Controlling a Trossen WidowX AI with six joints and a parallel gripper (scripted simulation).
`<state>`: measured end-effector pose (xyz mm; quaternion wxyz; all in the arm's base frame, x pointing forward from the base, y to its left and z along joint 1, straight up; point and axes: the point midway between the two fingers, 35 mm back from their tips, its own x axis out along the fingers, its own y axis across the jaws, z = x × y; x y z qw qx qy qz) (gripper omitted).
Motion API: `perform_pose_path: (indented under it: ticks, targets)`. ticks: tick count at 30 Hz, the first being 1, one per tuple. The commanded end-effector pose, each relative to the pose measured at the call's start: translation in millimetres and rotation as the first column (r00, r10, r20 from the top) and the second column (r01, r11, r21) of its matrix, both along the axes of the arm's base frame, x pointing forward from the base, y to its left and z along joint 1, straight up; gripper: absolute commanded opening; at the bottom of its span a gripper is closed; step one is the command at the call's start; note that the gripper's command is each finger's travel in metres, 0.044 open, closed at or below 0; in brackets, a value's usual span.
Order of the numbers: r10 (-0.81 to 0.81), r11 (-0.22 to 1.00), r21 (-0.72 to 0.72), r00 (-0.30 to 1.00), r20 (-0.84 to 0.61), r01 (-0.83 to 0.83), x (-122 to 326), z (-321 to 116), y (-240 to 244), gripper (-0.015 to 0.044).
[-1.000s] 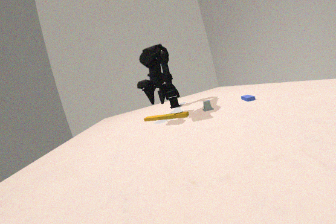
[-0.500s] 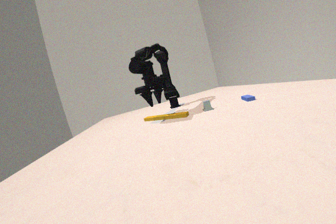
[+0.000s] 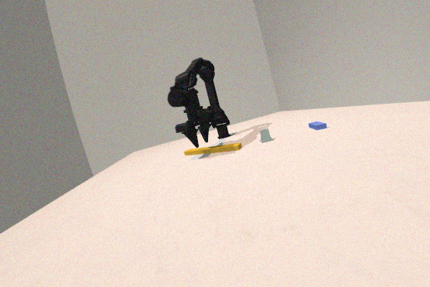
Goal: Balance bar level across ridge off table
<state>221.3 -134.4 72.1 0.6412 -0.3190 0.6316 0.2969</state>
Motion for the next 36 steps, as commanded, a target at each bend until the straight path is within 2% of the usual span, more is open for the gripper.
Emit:
perform_pose_path:
  ticks: [1, 13, 27, 33, 36]
  targets:
    - [0.003, 1.000, 0.009, 1.000, -0.005, -0.003, -1, -7, 2, 0.0315]
    - [0.003, 1.000, 0.010, 1.000, -0.005, -0.003, -1, -26, 2, 0.0315]
    - [0.003, 1.000, 0.010, 1.000, -0.005, -0.003, -1, -26, 2, 0.0315]
    - [0.000, 1.000, 0.004, 1.000, -0.006, 0.000, -1, -25, 1, 0.0157]
    - [0.000, 1.000, 0.004, 1.000, -0.006, 0.000, -1, -25, 1, 0.0137]
